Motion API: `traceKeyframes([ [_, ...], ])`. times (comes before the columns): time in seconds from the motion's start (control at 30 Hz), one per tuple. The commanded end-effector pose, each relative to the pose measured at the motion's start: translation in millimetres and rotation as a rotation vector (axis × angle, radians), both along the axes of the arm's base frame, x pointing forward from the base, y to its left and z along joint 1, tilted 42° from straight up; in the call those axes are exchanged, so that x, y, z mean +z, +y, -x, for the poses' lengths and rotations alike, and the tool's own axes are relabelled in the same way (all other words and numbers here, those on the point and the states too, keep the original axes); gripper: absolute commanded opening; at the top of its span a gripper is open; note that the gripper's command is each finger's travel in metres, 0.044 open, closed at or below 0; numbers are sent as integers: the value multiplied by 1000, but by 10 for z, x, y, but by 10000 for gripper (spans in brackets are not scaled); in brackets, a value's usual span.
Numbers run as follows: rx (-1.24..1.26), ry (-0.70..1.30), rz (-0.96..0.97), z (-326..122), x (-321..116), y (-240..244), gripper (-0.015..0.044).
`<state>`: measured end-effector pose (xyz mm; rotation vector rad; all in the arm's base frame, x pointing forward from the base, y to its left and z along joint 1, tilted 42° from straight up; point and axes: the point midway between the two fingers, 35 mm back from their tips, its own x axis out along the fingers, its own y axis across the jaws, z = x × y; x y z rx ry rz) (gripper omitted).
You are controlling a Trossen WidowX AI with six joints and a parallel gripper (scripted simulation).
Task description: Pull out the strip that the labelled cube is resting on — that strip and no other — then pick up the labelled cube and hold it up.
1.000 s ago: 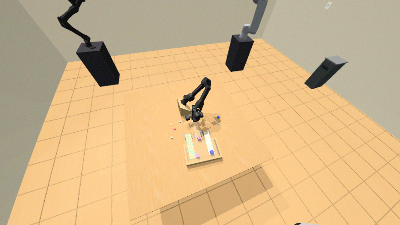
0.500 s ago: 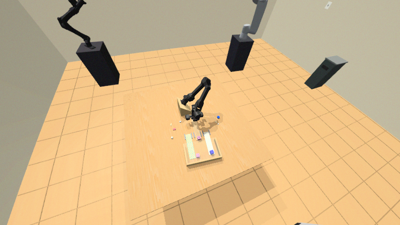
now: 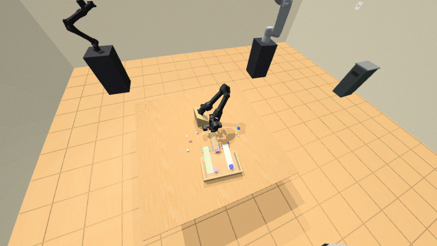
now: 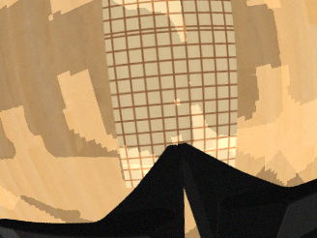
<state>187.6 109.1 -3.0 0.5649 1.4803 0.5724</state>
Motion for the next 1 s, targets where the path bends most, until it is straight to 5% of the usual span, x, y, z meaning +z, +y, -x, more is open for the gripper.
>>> traceKeyframes([
  [0.0, 14, 52, -1, 186, -66, 29, 0],
  [0.9, 14, 51, 1, 29, 316, -278, 0],
  [0.97, 13, 52, 1, -40, 308, -271, 53],
])
